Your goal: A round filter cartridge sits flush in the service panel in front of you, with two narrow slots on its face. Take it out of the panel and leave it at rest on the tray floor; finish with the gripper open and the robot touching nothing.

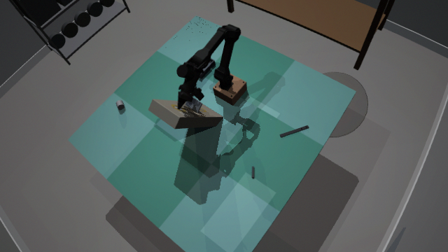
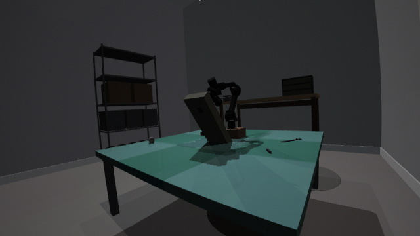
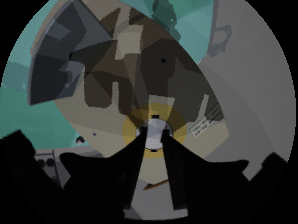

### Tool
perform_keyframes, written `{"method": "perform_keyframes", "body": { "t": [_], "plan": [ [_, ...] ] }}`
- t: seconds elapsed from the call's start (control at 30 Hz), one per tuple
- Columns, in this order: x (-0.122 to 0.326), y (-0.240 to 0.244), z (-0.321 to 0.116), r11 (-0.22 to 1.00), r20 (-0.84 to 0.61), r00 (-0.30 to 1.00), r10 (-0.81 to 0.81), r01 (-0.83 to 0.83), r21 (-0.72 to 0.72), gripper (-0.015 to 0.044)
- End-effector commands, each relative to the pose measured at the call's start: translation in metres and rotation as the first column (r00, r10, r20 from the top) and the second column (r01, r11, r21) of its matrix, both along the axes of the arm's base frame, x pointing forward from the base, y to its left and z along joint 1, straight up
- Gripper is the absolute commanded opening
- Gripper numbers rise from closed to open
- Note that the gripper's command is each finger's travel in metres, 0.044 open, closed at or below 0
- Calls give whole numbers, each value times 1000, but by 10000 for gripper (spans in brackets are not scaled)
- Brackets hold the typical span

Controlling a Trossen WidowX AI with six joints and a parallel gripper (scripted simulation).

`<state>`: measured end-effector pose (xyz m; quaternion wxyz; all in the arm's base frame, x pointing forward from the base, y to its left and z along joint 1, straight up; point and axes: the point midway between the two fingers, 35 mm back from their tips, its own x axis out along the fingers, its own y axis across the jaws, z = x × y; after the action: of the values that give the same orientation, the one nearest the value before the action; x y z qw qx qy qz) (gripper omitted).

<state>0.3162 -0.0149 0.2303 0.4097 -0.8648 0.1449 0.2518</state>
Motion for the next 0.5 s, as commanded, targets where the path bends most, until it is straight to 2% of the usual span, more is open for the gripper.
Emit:
{"method": "perform_keyframes", "body": {
  "t": [0.0,0.47],
  "plan": [
    [1,0,-2,1000,-1,1000,-3,3,3,100],
    [8,-1,-6,1000,-1,1000,-3,3,3,100]
  ]
}}
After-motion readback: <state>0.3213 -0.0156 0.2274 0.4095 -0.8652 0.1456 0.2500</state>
